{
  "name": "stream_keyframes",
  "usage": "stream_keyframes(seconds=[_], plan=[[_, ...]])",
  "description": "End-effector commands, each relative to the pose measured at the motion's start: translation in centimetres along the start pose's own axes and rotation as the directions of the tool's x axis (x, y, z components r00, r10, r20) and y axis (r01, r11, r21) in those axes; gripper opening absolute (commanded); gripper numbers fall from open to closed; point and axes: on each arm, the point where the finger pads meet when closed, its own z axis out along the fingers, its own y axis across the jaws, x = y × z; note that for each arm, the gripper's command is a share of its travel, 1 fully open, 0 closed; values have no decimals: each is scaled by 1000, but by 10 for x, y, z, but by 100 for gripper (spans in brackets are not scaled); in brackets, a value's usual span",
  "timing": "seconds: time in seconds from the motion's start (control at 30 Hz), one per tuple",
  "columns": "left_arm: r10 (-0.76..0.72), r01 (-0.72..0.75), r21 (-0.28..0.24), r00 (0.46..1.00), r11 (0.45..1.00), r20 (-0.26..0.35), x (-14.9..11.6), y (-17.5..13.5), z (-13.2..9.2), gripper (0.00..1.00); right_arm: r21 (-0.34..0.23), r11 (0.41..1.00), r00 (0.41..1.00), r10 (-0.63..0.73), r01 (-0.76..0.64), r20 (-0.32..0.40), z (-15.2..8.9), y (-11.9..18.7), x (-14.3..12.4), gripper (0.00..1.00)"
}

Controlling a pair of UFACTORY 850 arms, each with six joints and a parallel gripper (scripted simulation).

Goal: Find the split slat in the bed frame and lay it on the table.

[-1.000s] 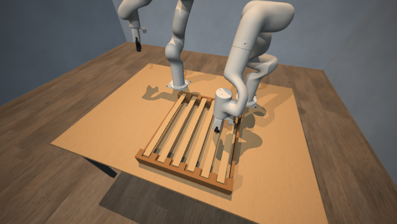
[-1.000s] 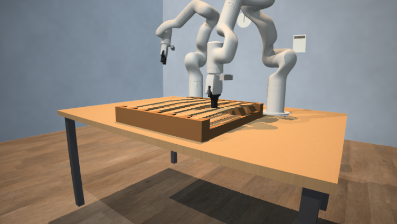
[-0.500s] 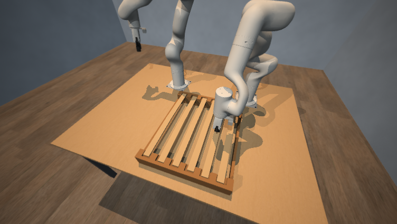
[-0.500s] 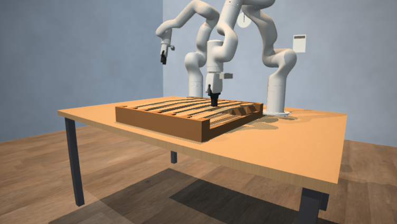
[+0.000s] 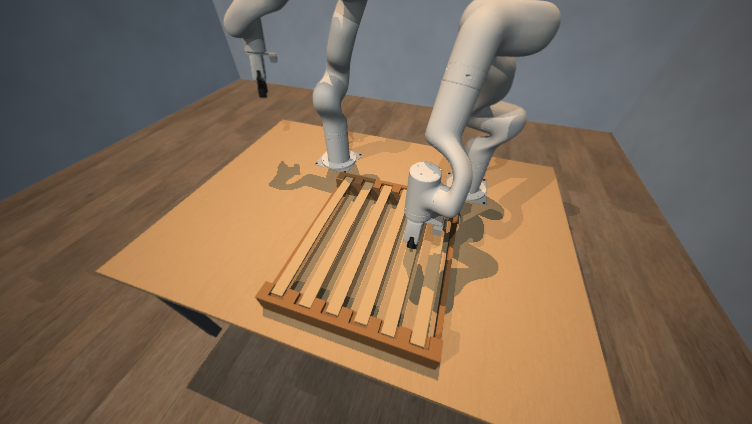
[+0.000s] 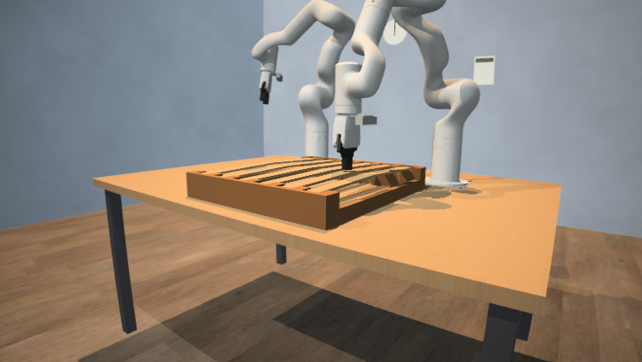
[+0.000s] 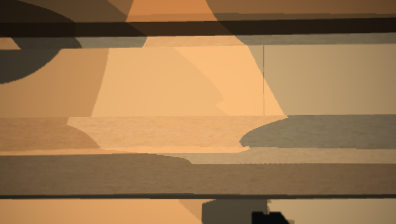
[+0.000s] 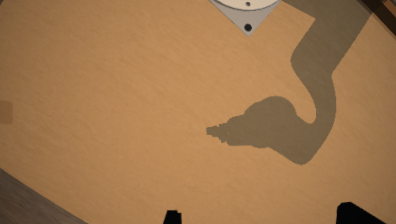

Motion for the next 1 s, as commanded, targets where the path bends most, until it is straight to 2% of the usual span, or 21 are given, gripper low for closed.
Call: stream_keyframes(seconds=[0.0,0.17,0.2,0.73,0.77,0.97], plan=[[0,0,-3,1000,1000,1,0,1,-1,0,1,1000,1000,0,0,2,-1,0,-1,100],[0,0,-3,1000,1000,1,0,1,-1,0,1,1000,1000,0,0,2,-1,0,-1,100],[0,0,-2,1000,1000,1,-1,2,-40,0,1,1000,1000,0,0,2,-1,0,-1,100],[0,0,-2,1000,1000,1,-1,2,-40,0,1,1000,1000,0,0,2,-1,0,-1,100],[0,0,-2,1000,1000,1,55,1,-60,0,1,1000,1000,0,0,2,-1,0,-1,100],[0,0,-2,1000,1000,1,55,1,-60,0,1,1000,1000,0,0,2,-1,0,-1,100]])
